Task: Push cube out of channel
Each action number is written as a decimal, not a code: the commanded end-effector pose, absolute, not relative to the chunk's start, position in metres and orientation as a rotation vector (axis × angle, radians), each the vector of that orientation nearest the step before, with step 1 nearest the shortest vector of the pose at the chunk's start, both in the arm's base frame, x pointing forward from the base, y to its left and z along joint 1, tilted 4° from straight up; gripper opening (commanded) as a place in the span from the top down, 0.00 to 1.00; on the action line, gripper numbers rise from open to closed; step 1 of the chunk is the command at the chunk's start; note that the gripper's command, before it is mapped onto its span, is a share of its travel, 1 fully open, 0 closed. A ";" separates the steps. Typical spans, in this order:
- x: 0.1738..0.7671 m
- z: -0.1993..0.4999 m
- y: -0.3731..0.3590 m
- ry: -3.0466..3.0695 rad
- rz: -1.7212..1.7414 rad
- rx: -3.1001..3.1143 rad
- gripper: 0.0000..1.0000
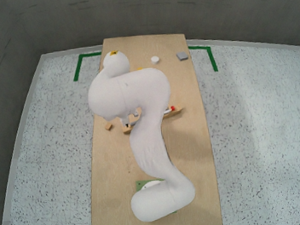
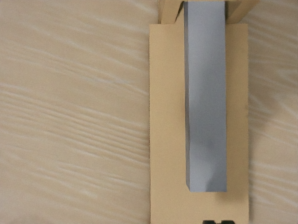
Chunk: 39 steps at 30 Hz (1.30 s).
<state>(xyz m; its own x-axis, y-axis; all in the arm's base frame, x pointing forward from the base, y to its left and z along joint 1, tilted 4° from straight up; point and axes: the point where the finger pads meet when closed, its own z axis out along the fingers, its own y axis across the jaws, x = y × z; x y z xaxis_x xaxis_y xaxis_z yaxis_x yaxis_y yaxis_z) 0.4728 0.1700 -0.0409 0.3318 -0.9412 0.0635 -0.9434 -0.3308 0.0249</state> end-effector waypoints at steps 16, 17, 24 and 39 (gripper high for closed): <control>0.475 -0.072 0.169 -1.783 0.072 2.517 1.00; 0.475 -0.074 0.169 -1.783 0.072 2.517 1.00; 0.476 -0.076 0.167 -1.783 0.072 2.517 1.00; 0.480 -0.075 0.155 -1.783 0.072 2.517 1.00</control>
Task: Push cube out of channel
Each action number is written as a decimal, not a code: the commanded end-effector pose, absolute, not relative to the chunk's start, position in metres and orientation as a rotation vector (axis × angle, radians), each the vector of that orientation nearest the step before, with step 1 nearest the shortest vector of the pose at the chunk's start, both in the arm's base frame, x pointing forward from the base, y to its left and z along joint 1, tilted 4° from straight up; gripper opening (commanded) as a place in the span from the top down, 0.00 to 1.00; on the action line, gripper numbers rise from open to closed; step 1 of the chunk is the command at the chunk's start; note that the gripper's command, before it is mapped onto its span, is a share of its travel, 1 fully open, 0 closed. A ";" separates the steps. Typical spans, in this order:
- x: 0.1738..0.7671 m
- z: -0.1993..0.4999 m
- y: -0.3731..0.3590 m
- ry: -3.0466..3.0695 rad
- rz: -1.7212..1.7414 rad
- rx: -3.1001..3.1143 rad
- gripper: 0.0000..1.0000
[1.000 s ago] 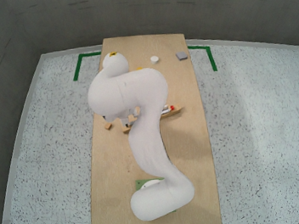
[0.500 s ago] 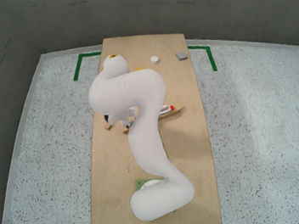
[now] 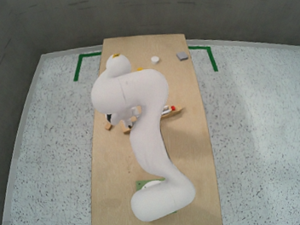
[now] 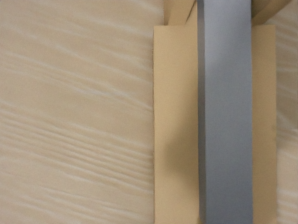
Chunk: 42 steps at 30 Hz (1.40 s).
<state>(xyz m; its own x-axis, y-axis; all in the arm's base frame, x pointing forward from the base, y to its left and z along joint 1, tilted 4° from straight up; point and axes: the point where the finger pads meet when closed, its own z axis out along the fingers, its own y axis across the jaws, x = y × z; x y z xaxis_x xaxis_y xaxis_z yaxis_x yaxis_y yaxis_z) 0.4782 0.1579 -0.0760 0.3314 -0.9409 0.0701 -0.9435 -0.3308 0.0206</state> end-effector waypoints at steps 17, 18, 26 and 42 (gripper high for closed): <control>0.485 -0.074 0.140 -1.783 0.072 2.517 1.00; 0.485 -0.074 0.141 -1.783 0.072 2.517 1.00; 0.485 -0.042 0.143 -1.783 0.072 2.517 1.00; 0.485 -0.003 0.146 -1.783 0.072 2.517 1.00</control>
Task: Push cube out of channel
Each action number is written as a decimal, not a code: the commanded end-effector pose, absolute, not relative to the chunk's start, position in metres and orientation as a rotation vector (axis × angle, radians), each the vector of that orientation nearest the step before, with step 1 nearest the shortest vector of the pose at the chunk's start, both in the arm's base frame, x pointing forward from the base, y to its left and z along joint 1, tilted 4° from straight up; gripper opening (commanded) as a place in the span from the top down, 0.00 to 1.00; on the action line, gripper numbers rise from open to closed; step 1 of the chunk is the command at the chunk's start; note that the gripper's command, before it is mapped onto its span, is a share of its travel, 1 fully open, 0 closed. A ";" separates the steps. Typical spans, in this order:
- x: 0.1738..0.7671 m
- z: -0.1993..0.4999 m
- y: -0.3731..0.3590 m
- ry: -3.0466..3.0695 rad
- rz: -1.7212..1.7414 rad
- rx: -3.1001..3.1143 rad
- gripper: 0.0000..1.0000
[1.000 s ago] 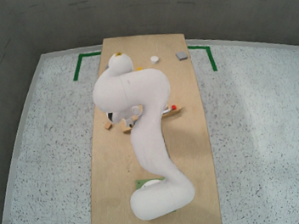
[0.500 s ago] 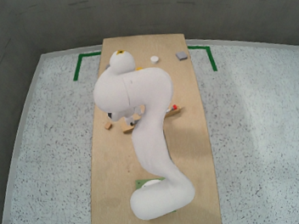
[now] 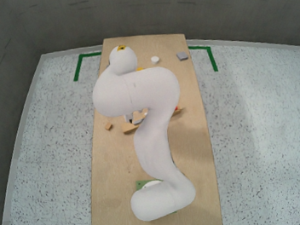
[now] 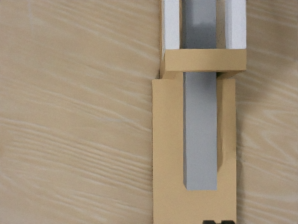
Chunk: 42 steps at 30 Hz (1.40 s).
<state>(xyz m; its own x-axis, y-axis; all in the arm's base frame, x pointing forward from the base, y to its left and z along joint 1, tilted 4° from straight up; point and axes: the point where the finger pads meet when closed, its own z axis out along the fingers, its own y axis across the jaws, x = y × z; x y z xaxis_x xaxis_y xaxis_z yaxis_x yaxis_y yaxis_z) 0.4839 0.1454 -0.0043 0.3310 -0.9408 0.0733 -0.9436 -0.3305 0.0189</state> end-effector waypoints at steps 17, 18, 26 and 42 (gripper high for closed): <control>0.553 0.011 -0.023 -1.778 0.072 2.520 1.00; 0.553 0.011 -0.023 -1.778 0.072 2.520 1.00; 0.585 0.019 -0.134 -1.778 0.072 2.520 0.56; 0.595 0.020 -0.162 -1.778 0.072 2.520 0.56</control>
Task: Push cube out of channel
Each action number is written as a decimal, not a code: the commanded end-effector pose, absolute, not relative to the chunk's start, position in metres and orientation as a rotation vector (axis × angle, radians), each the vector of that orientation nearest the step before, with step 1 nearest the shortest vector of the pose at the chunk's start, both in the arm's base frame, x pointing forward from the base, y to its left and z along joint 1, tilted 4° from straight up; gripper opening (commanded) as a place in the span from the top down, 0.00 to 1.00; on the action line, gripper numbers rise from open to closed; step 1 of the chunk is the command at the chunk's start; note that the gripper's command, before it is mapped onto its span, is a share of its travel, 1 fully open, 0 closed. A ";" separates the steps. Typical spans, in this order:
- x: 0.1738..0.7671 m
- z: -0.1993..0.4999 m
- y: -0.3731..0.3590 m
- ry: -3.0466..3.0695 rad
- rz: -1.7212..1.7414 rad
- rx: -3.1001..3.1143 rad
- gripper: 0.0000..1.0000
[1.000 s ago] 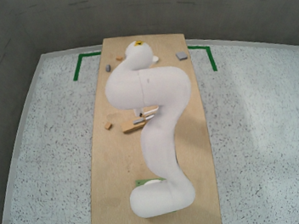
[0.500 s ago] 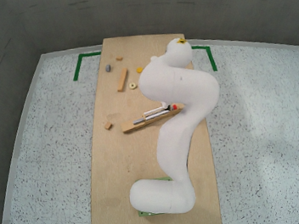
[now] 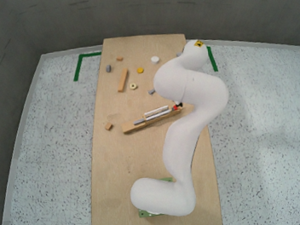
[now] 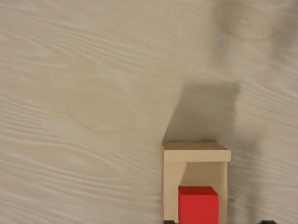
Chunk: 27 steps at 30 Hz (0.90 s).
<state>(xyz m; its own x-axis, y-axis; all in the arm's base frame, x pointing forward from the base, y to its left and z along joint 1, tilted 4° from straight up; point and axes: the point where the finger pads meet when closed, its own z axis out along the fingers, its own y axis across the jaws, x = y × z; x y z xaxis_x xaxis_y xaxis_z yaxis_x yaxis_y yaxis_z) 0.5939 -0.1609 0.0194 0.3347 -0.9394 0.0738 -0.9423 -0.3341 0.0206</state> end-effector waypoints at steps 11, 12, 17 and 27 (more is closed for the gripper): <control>0.595 0.020 -0.162 -1.778 0.072 2.520 0.56; 0.595 0.020 -0.162 -1.778 0.072 2.520 0.56; 0.595 -0.003 -0.164 -1.778 0.071 2.520 0.56; 0.596 -0.025 -0.165 -1.778 0.071 2.520 0.56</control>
